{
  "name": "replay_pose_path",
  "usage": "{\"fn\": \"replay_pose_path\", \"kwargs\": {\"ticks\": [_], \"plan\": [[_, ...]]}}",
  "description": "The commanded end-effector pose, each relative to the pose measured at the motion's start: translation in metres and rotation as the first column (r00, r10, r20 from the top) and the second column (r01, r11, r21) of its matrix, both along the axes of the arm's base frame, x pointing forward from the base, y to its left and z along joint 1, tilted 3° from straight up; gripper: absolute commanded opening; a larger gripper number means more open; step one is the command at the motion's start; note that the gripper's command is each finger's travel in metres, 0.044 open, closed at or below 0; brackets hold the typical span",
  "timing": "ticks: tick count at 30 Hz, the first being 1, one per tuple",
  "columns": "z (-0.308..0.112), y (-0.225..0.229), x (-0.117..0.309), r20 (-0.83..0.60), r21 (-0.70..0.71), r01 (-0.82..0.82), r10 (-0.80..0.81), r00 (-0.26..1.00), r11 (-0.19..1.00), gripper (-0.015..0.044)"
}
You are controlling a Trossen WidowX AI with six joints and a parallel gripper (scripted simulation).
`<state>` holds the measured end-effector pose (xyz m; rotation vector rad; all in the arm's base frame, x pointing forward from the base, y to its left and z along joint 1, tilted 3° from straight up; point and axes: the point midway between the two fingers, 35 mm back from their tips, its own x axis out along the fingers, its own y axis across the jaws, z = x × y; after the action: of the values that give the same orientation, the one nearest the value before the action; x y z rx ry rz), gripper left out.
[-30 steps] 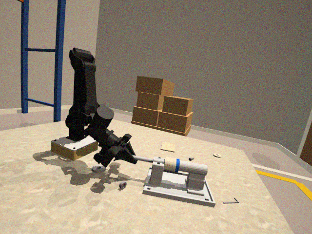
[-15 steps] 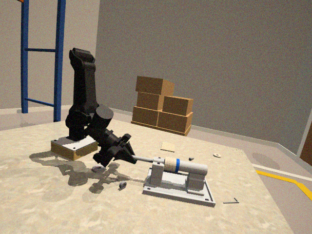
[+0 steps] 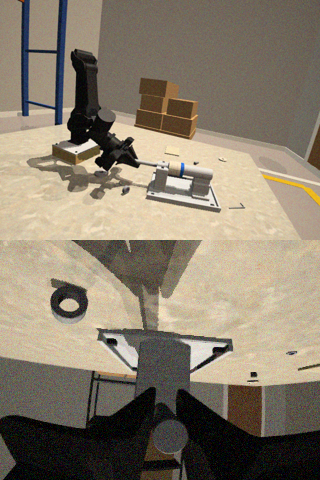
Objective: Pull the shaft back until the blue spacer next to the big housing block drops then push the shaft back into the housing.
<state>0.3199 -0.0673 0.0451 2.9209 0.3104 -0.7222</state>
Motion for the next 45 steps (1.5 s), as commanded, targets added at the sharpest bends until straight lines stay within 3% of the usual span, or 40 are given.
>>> {"fn": "replay_pose_path", "kwargs": {"ticks": [1,45], "plan": [[-0.0002,0.0000,-0.0010,0.000,-0.001,-0.002,0.002,1.000,1.000,0.0000],[-0.0005,-0.0013,-0.0065,-0.001,-0.001,-0.002,0.002,1.000,1.000,0.0000]]}}
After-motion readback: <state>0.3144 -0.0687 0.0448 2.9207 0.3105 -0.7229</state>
